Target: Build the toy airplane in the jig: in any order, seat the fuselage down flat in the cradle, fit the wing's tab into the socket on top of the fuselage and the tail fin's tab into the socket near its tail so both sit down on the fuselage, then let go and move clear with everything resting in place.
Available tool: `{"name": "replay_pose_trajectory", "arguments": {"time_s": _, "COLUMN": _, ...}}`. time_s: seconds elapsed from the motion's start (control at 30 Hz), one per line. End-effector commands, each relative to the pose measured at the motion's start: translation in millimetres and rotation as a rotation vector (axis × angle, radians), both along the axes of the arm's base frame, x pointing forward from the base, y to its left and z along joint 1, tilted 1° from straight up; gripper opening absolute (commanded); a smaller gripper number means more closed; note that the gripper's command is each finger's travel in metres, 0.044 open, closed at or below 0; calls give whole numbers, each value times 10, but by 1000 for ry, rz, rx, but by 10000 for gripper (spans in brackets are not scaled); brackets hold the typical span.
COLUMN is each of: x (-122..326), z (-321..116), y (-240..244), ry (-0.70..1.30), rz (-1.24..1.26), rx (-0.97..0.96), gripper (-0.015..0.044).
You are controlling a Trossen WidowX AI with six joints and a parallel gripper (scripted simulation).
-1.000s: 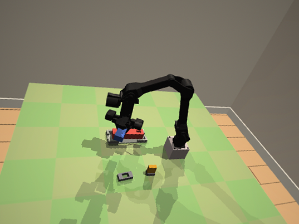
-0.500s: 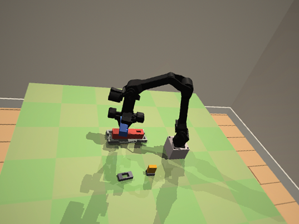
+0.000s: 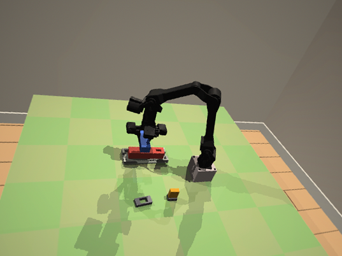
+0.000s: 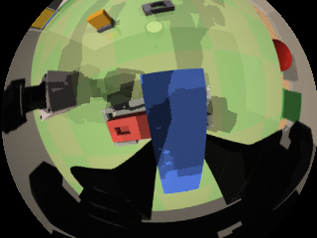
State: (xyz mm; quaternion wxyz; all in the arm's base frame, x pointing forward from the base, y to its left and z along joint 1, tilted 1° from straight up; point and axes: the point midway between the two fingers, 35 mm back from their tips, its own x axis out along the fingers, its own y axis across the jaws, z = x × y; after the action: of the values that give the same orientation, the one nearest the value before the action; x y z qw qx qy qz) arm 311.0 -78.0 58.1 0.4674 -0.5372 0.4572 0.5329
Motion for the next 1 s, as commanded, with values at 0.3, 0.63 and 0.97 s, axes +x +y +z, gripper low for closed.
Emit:
{"name": "replay_pose_trajectory", "arguments": {"time_s": 0.3, "x": -11, "z": -5, "y": -21, "ry": 1, "rz": 12, "rx": -5, "gripper": 195}}
{"name": "replay_pose_trajectory", "arguments": {"time_s": 0.63, "x": -10, "z": -29, "y": -22, "ry": 1, "rz": 12, "rx": -5, "gripper": 195}}
{"name": "replay_pose_trajectory", "arguments": {"time_s": 0.97, "x": -3, "z": -191, "y": -26, "ry": 1, "rz": 12, "rx": -5, "gripper": 195}}
